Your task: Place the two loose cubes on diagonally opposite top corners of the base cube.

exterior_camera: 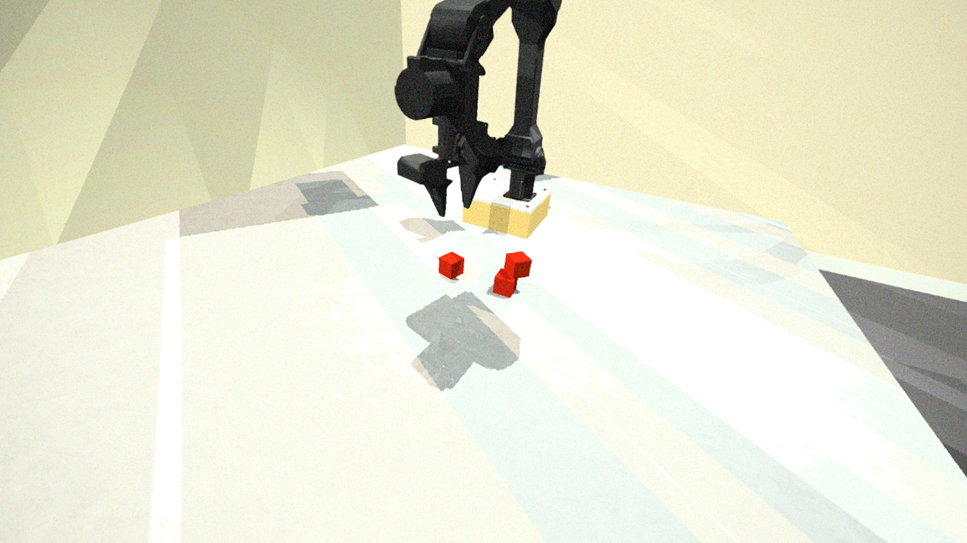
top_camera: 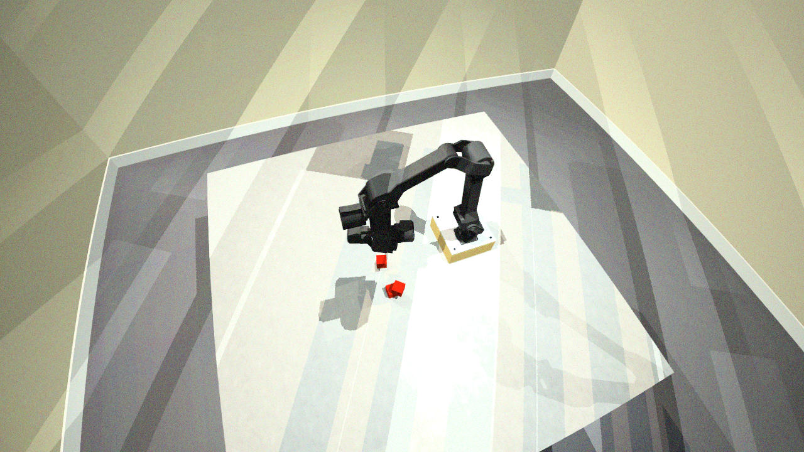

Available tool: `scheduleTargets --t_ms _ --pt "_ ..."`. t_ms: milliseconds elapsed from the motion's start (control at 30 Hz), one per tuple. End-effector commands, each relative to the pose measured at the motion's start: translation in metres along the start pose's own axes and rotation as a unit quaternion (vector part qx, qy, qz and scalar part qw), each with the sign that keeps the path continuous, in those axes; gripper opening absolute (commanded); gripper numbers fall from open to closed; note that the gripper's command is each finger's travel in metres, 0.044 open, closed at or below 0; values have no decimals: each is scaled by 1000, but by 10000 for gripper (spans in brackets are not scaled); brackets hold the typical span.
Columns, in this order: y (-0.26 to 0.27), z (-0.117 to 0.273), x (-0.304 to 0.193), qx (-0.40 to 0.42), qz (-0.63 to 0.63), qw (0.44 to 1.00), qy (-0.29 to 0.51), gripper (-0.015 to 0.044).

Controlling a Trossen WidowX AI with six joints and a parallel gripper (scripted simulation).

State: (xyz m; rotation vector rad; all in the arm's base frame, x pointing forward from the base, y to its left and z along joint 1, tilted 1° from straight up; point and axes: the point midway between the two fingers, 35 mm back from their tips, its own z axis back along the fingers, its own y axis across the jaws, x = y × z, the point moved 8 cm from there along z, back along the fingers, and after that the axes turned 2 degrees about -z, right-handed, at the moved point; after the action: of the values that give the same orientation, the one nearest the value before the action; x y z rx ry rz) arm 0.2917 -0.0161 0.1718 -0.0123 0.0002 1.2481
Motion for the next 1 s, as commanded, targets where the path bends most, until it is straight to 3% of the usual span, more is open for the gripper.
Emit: scheduleTargets --t_ms 0,267,967 --pt "0 2 -1 -5 12 1000 -1 265" --pt "-1 -57 -1 -5 12 1000 -1 265" --pt "-1 -86 -1 -5 12 1000 -1 265"
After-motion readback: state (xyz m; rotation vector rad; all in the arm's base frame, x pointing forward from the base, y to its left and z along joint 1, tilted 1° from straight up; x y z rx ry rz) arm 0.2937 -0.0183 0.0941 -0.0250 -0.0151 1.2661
